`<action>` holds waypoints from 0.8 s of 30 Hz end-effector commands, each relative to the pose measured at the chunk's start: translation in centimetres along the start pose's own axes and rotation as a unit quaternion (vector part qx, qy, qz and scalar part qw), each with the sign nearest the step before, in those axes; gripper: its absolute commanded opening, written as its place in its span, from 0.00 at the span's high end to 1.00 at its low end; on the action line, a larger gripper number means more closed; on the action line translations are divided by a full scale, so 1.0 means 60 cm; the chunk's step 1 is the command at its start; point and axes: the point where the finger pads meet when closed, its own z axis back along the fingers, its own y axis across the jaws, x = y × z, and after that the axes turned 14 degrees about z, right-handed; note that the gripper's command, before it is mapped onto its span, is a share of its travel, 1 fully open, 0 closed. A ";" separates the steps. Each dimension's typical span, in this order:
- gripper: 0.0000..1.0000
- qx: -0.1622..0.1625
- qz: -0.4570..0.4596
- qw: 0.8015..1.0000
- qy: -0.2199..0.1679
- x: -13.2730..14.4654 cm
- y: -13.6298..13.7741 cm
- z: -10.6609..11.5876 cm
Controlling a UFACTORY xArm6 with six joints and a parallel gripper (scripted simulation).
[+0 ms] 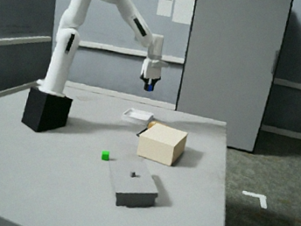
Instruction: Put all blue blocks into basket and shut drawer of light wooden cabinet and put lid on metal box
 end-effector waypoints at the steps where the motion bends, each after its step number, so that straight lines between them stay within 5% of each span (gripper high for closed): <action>1: 1.00 -0.002 0.000 1.000 0.001 -0.001 -0.003 0.001; 24: 1.00 -0.002 0.000 1.000 0.001 -0.001 -0.003 -0.028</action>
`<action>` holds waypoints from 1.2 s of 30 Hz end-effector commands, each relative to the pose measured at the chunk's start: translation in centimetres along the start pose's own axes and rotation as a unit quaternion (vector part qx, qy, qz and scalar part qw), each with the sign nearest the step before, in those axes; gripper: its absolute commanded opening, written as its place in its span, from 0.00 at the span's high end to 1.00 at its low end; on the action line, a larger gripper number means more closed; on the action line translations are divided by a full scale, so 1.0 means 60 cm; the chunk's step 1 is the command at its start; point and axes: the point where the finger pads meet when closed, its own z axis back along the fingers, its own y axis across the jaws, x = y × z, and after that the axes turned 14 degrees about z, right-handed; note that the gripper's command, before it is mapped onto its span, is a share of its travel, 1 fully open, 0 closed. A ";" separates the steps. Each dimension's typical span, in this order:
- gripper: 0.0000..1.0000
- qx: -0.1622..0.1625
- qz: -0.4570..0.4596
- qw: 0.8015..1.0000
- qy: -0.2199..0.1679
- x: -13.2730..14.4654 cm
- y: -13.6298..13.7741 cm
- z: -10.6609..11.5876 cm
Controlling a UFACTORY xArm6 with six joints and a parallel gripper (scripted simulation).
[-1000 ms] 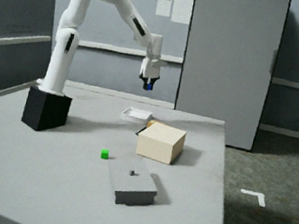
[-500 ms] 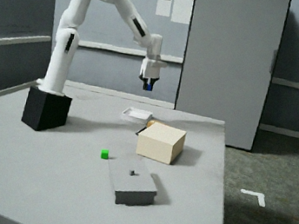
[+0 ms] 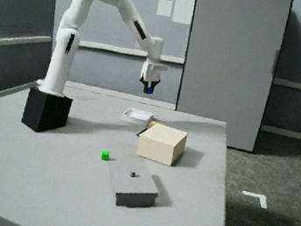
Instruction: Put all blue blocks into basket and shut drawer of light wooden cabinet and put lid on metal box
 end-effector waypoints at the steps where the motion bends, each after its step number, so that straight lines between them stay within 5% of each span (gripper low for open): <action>1: 1.00 -0.002 0.000 1.000 0.001 -0.001 -0.003 -0.005; 36: 1.00 -0.002 0.000 1.000 0.001 -0.001 -0.004 -0.120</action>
